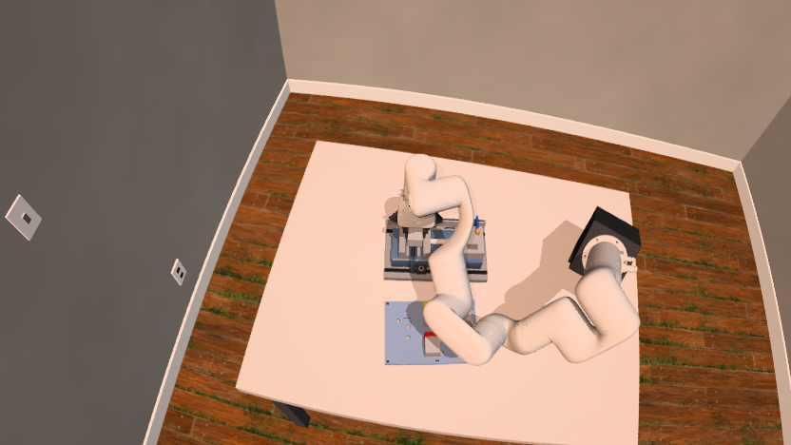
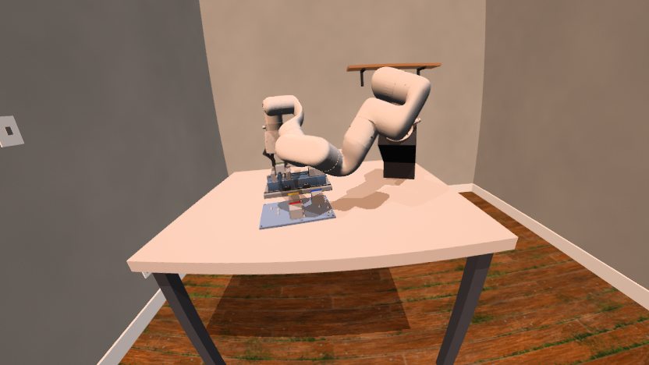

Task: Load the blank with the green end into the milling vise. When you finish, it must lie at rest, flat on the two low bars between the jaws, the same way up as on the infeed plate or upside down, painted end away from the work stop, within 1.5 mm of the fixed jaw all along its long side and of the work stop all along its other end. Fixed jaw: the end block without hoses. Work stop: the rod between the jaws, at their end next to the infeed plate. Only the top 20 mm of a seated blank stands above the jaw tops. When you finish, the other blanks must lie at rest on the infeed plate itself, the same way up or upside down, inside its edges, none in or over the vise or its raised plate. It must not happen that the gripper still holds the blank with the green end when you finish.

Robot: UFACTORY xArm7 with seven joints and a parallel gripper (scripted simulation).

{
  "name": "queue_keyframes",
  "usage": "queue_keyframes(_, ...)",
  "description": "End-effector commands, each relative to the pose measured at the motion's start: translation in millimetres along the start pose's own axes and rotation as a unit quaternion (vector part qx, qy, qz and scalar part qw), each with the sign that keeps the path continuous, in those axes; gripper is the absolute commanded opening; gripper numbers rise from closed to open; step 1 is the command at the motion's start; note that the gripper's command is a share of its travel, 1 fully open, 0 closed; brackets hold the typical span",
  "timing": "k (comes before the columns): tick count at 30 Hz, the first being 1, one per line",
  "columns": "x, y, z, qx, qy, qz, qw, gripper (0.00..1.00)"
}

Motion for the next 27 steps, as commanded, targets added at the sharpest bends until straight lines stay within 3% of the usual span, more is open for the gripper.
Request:
queue_keyframes(1,-1.5,0.3,-0.5,0.000,0.002,0.001,1.000,0.00)
queue_keyframes(27,0.7,-0.8,-0.8,0.000,0.002,0.001,1.000,0.00)
Point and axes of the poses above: the point where the finger pads meet when closed, its own x axis out along the fingers, its own z axis across the jaws, y = z × x, the point moved 3 cm from there along -x, back along the fingers, and after that the axes turned 12 degrees about x, right-handed, at the moved point
